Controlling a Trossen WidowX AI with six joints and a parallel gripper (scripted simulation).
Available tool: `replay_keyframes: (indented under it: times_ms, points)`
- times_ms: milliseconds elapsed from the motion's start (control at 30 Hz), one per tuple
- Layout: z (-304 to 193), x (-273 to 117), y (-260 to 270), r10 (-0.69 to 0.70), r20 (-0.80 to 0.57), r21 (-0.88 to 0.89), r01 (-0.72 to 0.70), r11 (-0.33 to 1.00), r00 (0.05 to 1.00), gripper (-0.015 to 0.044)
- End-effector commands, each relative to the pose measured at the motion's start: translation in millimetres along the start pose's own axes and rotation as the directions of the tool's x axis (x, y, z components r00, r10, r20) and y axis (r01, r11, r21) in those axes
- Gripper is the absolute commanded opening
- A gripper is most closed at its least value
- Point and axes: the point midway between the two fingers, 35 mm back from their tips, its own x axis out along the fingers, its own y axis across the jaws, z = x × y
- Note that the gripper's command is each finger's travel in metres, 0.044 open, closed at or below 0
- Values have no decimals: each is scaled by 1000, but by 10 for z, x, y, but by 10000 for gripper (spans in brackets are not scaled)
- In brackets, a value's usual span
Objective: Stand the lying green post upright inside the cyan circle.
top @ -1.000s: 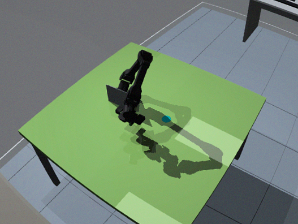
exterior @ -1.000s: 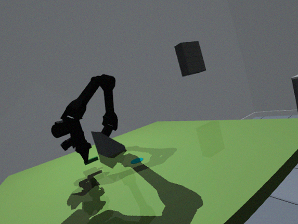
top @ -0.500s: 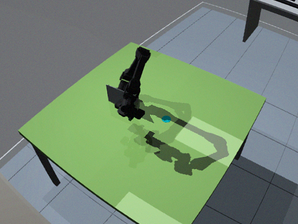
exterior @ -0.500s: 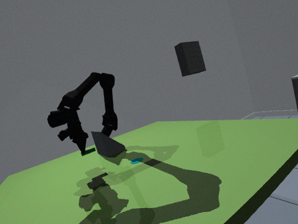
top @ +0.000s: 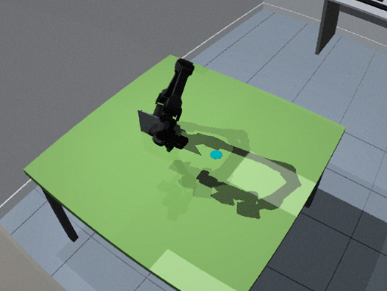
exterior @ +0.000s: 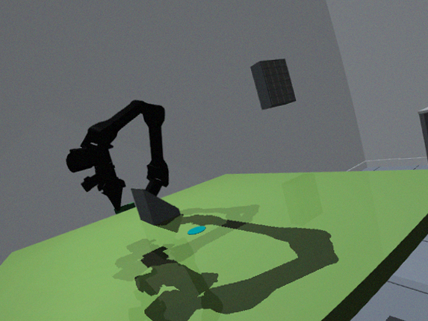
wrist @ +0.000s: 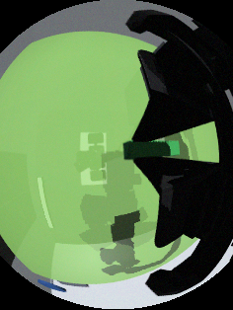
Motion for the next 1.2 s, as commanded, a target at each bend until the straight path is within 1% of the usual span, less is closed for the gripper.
replay_keyframes:
  times_ms: [0, 500, 1167]
  points:
    - [-29, -38, 77, -4, 15, -50, 4, 999, 1000, 23]
    - [-220, -107, 371, -6, 49, -243, 18, 970, 999, 23]
    - [-531, -168, 717, -1, 65, -460, 31, 888, 998, 23]
